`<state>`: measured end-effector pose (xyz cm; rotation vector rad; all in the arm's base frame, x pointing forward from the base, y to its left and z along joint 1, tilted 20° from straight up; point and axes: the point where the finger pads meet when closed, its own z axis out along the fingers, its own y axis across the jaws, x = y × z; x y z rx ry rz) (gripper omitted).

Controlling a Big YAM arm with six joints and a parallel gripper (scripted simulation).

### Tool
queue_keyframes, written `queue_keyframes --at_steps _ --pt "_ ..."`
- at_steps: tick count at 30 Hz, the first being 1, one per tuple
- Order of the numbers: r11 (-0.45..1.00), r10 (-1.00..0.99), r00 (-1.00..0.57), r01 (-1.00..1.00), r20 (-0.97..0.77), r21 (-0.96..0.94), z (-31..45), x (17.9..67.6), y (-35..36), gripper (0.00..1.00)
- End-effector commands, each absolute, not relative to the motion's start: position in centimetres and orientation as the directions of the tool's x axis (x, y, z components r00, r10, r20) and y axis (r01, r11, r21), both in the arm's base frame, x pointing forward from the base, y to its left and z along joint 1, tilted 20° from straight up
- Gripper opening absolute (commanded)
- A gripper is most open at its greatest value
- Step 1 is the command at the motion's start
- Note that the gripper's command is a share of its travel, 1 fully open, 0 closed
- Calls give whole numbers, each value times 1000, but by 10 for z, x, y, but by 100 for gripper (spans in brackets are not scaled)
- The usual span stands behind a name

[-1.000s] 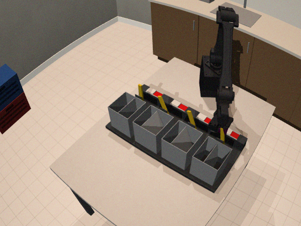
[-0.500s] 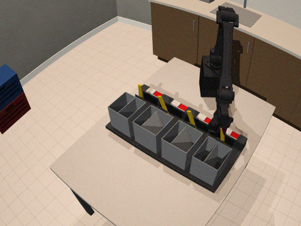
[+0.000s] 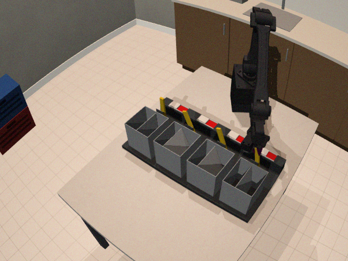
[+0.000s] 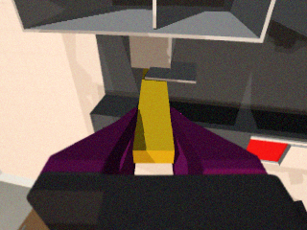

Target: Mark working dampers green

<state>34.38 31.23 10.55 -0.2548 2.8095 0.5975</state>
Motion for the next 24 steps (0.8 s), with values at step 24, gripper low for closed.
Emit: queue_keyframes --at_steps 24 --pt "872 -108 -942 -244 -319 425 115 350 307 17"
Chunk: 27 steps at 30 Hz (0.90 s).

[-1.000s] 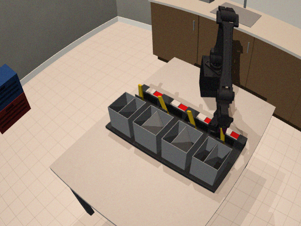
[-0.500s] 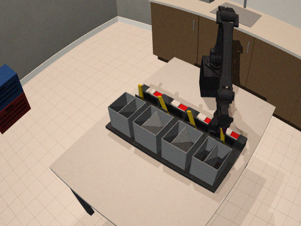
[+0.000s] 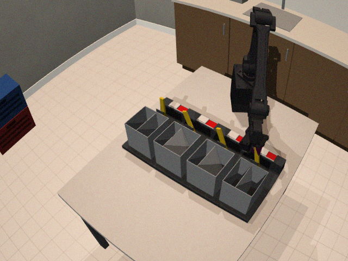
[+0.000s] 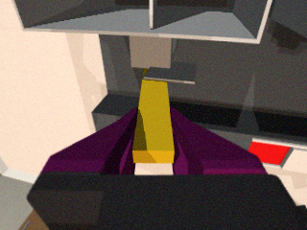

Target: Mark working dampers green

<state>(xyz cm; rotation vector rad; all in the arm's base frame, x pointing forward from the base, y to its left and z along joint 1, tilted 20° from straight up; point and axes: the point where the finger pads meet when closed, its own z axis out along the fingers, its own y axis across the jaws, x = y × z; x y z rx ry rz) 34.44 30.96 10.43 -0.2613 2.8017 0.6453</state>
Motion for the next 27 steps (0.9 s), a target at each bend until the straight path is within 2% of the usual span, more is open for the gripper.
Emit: queue_keyframes --at_steps 1,27 --pt "869 -108 -942 -245 -319 430 115 350 306 17" --pt "785 -113 -949 -267 -295 560 93 353 291 17"
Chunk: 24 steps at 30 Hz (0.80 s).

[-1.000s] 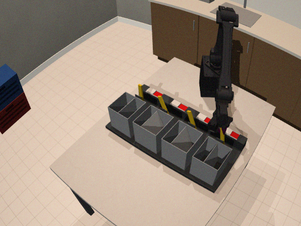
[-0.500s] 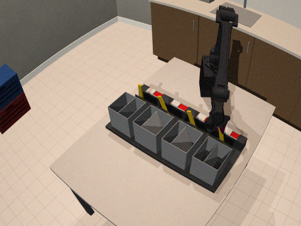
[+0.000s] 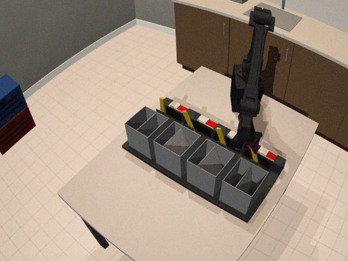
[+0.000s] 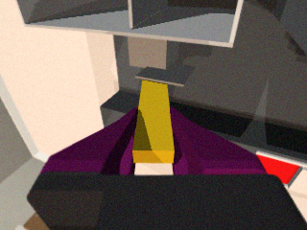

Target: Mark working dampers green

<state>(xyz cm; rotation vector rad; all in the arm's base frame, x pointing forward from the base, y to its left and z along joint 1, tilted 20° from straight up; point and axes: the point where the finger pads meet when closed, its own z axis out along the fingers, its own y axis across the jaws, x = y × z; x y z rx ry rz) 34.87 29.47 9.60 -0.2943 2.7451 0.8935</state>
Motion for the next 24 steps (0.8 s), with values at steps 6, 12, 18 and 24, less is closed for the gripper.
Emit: queue_keyframes --at_steps 6,12,18,24 --pt "767 -111 -948 -272 -297 582 93 354 289 17" --pt "757 -109 -948 -275 -300 592 95 355 290 17" --pt "757 -109 -948 -273 -298 594 94 354 289 17" --pt "757 -109 -948 -274 -298 594 94 354 289 17"
